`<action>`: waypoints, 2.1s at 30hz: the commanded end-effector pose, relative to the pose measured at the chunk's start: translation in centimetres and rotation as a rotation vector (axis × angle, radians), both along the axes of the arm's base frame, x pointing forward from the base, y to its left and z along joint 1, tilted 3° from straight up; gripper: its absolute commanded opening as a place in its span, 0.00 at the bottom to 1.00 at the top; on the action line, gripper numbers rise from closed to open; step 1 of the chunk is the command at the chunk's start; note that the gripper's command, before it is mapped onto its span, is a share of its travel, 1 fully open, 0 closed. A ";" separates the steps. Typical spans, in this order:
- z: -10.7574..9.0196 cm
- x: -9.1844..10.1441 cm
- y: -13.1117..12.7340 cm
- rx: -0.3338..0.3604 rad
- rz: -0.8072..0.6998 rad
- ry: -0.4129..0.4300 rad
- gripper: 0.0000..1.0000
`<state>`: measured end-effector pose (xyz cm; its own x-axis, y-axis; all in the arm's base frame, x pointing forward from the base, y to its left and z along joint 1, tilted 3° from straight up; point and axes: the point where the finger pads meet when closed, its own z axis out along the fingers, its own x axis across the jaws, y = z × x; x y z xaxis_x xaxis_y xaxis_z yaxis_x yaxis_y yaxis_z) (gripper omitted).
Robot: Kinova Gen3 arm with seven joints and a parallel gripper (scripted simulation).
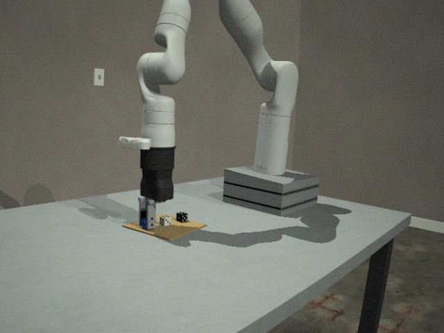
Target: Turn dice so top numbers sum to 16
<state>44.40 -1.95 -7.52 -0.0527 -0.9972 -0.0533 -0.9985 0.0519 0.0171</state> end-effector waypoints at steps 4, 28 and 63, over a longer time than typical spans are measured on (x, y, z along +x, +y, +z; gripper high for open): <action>-0.1 0.0 0.0 0.000 0.000 -0.001 0.40; -0.2 0.0 0.0 0.000 0.000 -0.001 0.40; -0.2 0.0 0.0 0.000 0.000 -0.001 0.64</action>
